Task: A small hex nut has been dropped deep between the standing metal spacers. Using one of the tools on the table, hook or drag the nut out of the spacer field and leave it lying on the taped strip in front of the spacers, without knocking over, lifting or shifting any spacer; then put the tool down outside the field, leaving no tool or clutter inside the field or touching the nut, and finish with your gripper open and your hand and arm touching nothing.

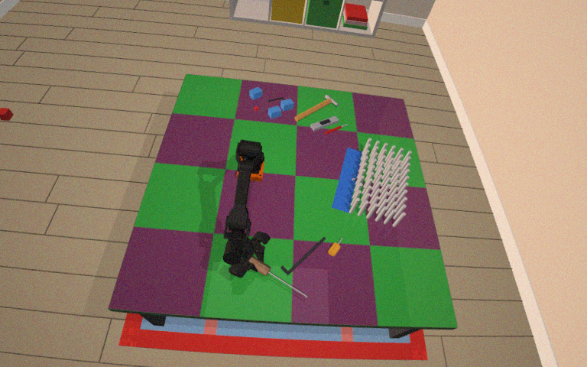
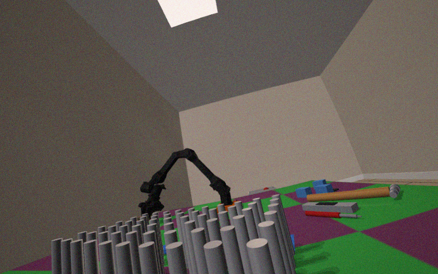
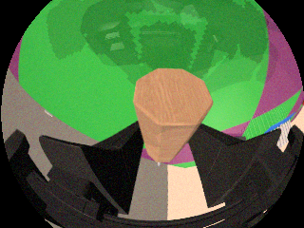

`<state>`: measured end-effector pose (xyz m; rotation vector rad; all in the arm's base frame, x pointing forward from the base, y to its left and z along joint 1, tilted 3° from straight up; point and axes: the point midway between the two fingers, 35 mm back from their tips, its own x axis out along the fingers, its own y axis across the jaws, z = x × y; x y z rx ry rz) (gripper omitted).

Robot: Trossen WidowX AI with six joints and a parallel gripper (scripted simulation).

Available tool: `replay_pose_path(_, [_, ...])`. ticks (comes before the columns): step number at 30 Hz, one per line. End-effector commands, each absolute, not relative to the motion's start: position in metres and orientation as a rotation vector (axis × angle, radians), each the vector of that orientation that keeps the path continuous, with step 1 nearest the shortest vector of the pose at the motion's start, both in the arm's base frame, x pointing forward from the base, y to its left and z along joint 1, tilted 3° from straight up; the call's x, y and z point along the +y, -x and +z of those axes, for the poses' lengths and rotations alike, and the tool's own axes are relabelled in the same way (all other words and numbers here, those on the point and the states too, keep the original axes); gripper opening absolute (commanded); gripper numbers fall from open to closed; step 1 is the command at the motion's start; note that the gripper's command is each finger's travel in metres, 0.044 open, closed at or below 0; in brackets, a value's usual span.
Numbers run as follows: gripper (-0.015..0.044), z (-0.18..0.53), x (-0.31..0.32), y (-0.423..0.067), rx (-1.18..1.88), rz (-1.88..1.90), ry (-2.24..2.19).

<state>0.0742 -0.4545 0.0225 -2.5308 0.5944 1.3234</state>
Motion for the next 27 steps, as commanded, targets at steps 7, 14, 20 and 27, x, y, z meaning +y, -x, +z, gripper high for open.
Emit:
replay_pose_path(7, [0.0, 0.015, -0.453, -0.075, 0.596, 1.313, 2.532])
replay_pose_path(14, [0.0, 0.01, -0.451, -0.075, 0.596, 1.312, 2.532])
replay_pose_path(20, [0.0131, 0.01, -0.451, -0.075, 0.594, 1.323, 2.531])
replay_pose_path(27, [0.0315, 0.01, -0.451, -0.075, 0.594, 1.323, 2.531])
